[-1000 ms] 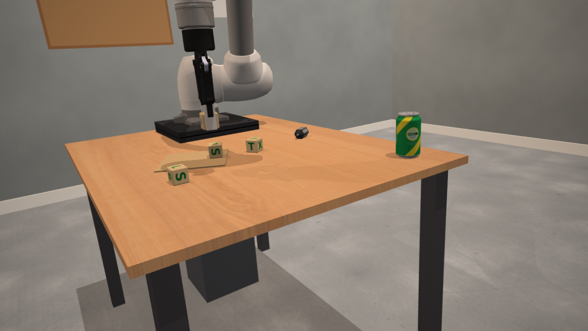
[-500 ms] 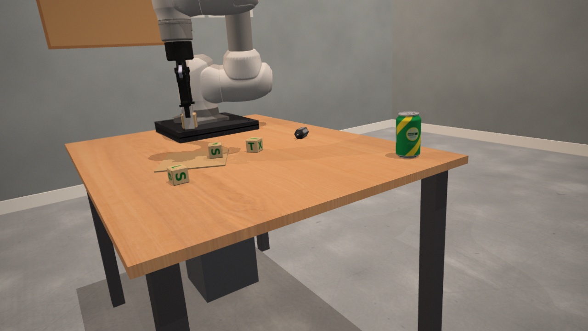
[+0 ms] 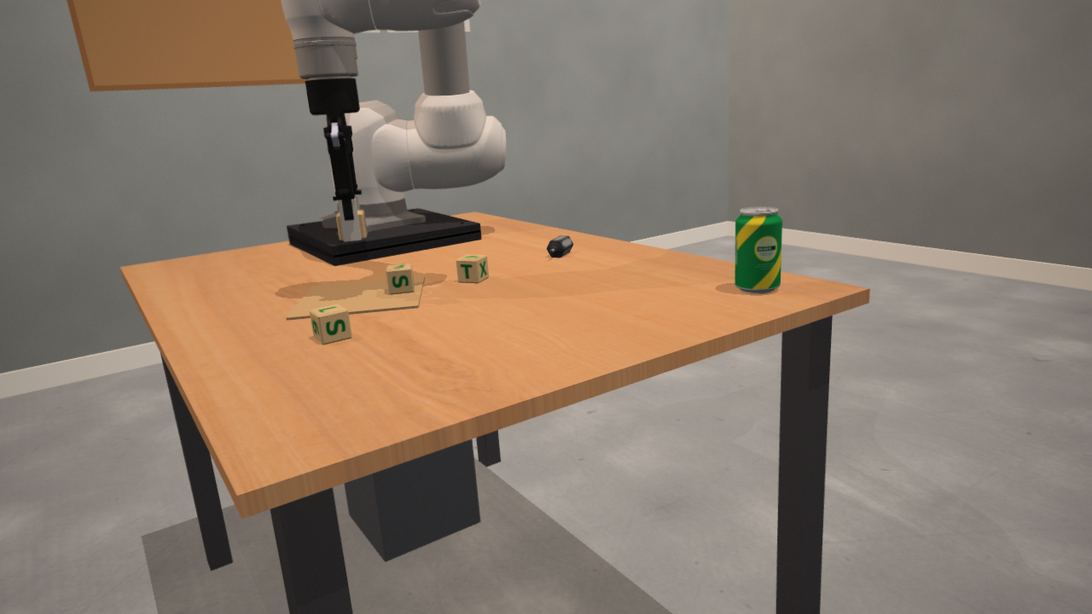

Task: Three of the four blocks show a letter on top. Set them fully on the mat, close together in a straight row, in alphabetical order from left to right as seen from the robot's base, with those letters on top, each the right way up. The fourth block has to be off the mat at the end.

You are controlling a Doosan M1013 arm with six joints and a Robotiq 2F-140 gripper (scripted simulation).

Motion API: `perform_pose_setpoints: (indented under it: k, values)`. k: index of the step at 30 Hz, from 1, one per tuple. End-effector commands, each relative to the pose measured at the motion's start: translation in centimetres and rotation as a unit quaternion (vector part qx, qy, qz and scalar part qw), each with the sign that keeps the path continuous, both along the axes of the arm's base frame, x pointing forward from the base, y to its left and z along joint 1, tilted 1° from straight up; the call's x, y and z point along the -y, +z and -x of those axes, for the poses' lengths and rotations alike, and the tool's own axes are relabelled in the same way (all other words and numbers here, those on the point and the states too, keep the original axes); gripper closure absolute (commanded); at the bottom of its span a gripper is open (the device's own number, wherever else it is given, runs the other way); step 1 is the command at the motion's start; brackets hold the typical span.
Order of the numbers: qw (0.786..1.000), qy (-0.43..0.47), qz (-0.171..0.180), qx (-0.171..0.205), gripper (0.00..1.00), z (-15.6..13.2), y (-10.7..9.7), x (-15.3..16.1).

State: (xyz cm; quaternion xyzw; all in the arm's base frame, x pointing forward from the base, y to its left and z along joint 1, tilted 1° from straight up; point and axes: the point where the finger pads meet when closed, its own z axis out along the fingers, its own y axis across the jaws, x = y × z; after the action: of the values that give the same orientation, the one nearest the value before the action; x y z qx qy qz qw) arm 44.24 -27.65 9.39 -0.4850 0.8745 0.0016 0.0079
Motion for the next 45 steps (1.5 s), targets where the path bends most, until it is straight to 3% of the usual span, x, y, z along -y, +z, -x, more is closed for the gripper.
perform_pose_setpoints:
  k: [1,6,17,25,45]
  values:
    - [1.0,0.0,0.0,0.001,0.69,0.0,-0.2,0.0]
    - [1.0,0.0,0.0,0.001,0.69,-0.1,-1.5,0.0]
    - [1.0,0.0,0.0,0.001,0.69,-0.1,-6.6,0.1]
    - [1.0,0.0,0.0,0.001,0.69,-0.1,-8.5,0.1]
    - [1.0,0.0,0.0,0.001,0.69,-0.1,-9.2,0.1]
